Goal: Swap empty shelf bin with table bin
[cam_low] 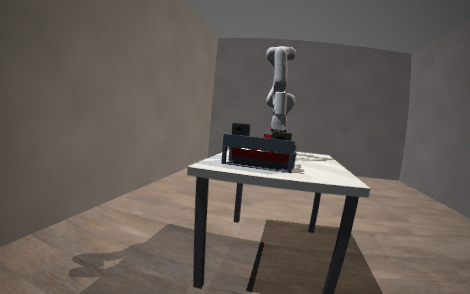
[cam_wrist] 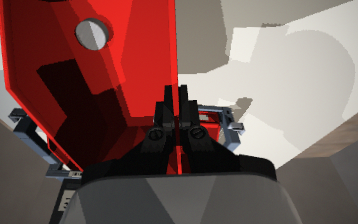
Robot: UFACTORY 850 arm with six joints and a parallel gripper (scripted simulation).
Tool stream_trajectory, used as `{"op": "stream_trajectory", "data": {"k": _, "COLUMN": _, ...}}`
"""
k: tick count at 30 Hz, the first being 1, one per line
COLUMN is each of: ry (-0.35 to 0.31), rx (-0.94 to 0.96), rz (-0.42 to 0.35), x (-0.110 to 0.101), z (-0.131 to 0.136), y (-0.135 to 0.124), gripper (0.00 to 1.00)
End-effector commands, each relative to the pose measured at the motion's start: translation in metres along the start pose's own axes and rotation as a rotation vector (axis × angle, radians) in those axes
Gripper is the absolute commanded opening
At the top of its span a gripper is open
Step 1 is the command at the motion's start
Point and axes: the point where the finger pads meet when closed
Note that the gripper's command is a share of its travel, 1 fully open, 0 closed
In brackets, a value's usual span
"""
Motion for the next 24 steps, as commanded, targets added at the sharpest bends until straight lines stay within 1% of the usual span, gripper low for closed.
{"op": "stream_trajectory", "data": {"k": 1, "ry": 0.014, "rx": -0.001, "rz": 0.092, "x": -0.0042, "z": 0.0000, "y": -0.0013, "gripper": 0.00}}
{"op": "stream_trajectory", "data": {"k": 19, "ry": 0.014, "rx": -0.001, "rz": 0.092, "x": -0.0048, "z": 0.0000, "y": -0.0013, "gripper": 0.00}}
{"op": "stream_trajectory", "data": {"k": 24, "ry": 0.014, "rx": -0.001, "rz": 0.092, "x": -0.0084, "z": 0.0001, "y": -0.0017, "gripper": 0.00}}
Point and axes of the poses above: the point where the finger pads meet when closed, its own x axis out along the fingers, its own z axis across the jaws, y = z × x, and after that the axes turned 1 degree about x, right-handed
